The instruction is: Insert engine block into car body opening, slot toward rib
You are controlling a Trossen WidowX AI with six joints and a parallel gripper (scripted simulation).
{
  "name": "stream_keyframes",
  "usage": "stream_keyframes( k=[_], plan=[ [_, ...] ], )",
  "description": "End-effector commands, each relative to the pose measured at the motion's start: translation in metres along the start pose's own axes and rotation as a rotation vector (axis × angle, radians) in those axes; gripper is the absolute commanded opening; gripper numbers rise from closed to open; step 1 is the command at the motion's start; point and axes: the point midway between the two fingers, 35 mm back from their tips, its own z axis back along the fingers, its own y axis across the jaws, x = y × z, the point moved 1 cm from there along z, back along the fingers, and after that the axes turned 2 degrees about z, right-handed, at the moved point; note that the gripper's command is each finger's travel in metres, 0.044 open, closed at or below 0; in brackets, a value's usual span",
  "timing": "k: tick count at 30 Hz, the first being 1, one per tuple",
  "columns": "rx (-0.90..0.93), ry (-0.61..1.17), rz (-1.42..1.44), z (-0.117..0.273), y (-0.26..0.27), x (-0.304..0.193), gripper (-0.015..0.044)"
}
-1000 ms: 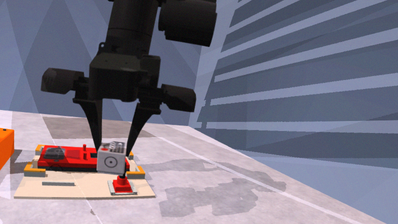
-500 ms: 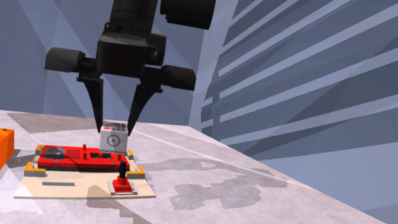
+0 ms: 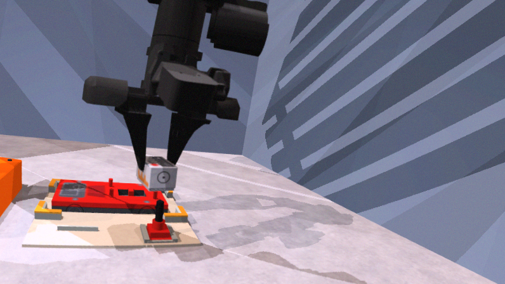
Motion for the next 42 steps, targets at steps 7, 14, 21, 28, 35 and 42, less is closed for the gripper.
stream_keyframes(
  k=[7, 14, 21, 28, 35, 42],
  plan=[
    [-0.002, -0.003, 0.228, -0.011, 0.013, -0.026, 0.0000],
    [-0.002, 0.001, 0.380, -0.018, 0.020, -0.047, 0.0000],
    [-0.002, 0.003, 0.535, -0.024, 0.026, -0.068, 0.0000],
    [-0.001, 0.004, 0.697, -0.031, 0.031, -0.090, 0.0000],
    [0.002, 0.005, 0.860, -0.038, 0.034, -0.112, 0.0000],
    [0.004, 0.005, 1.023, -0.045, 0.036, -0.134, 0.0000]
  ],
)
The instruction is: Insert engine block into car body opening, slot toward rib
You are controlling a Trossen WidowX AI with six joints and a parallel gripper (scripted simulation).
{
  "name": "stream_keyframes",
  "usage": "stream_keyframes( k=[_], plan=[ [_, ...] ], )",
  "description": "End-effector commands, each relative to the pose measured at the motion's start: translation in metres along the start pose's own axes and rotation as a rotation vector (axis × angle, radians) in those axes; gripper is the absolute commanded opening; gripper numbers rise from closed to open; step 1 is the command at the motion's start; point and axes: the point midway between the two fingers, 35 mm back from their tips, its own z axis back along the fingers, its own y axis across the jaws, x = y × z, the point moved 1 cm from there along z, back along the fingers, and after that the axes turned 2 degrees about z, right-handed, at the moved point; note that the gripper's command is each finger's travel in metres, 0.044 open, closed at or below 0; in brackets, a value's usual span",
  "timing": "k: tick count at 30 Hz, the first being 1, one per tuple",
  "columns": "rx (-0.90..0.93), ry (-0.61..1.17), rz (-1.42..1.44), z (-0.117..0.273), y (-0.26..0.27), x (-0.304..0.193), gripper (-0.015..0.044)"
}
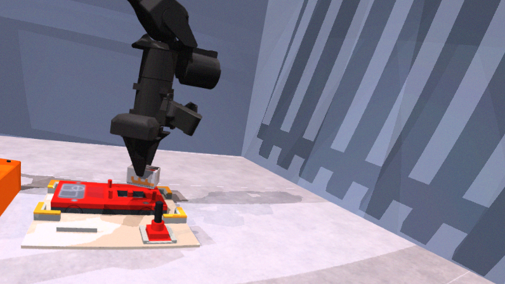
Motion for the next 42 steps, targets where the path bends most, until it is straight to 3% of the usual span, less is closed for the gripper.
stream_keyframes(
  k=[1, 17, 23, 42],
  plan=[
    [-0.003, -0.003, 0.083, -0.004, 0.009, -0.005, 0.0000],
    [0.002, -0.004, 0.420, -0.017, 0.044, -0.032, 0.0000],
    [0.002, -0.004, 0.450, -0.017, 0.044, -0.032, 0.0157],
    [0.002, -0.004, 0.403, -0.017, 0.043, -0.031, 0.0159]
  ],
)
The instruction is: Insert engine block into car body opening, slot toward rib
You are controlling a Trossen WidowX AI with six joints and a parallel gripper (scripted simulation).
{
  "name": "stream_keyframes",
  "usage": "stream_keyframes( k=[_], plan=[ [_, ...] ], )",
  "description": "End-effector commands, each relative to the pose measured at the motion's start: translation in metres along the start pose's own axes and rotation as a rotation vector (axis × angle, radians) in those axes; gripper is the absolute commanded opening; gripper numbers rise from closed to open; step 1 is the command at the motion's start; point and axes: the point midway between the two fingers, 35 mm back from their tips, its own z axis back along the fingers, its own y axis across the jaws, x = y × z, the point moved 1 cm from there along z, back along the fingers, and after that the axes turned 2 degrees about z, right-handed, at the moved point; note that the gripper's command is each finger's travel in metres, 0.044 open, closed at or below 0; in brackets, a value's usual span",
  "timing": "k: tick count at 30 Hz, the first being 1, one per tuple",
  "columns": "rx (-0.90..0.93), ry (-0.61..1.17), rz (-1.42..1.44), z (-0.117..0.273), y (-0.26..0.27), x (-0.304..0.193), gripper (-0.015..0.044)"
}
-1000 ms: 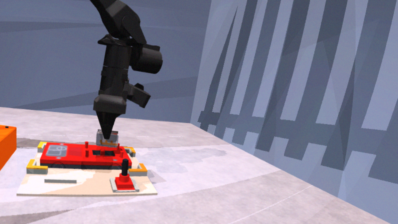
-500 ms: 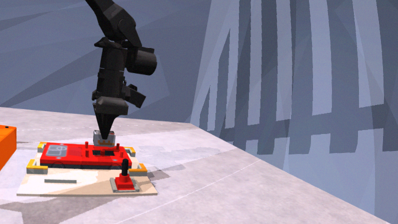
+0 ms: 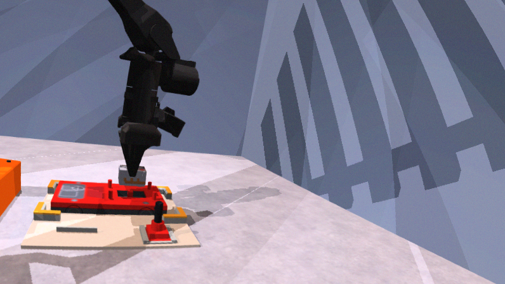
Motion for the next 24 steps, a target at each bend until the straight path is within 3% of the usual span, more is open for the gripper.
stream_keyframes(
  k=[1, 24],
  plan=[
    [-0.003, -0.004, -0.007, 0.0000, -0.0006, 0.0007, 0.0159],
    [-0.004, -0.004, 0.042, -0.0008, -0.0016, 0.0011, 0.0159]
  ],
)
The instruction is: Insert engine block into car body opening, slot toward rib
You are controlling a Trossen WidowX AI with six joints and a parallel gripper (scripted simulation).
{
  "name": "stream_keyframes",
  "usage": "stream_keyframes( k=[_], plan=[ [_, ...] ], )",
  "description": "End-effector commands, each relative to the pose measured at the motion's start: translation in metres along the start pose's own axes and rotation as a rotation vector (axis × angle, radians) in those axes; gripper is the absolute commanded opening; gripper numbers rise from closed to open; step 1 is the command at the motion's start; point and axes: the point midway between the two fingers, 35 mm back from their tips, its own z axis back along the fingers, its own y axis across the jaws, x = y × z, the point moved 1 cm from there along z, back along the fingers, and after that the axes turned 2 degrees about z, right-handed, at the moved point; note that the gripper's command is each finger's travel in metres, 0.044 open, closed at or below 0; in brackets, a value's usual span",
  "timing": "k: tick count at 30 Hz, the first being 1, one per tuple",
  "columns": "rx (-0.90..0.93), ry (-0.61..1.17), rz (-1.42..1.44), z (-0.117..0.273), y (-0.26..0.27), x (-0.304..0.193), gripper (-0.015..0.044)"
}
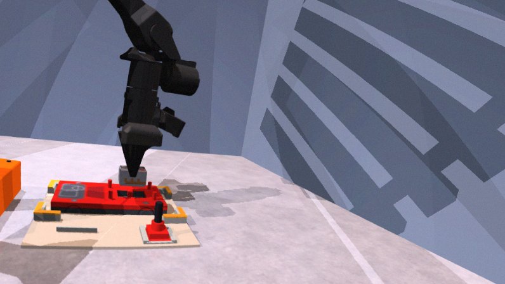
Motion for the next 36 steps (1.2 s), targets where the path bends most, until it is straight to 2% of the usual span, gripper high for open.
stream_keyframes(
  k=[1, 36],
  plan=[
    [-0.003, -0.004, 0.032, -0.001, -0.001, 0.001, 0.0159],
    [-0.003, -0.004, -0.007, -0.012, -0.001, 0.001, 0.0159]
  ],
)
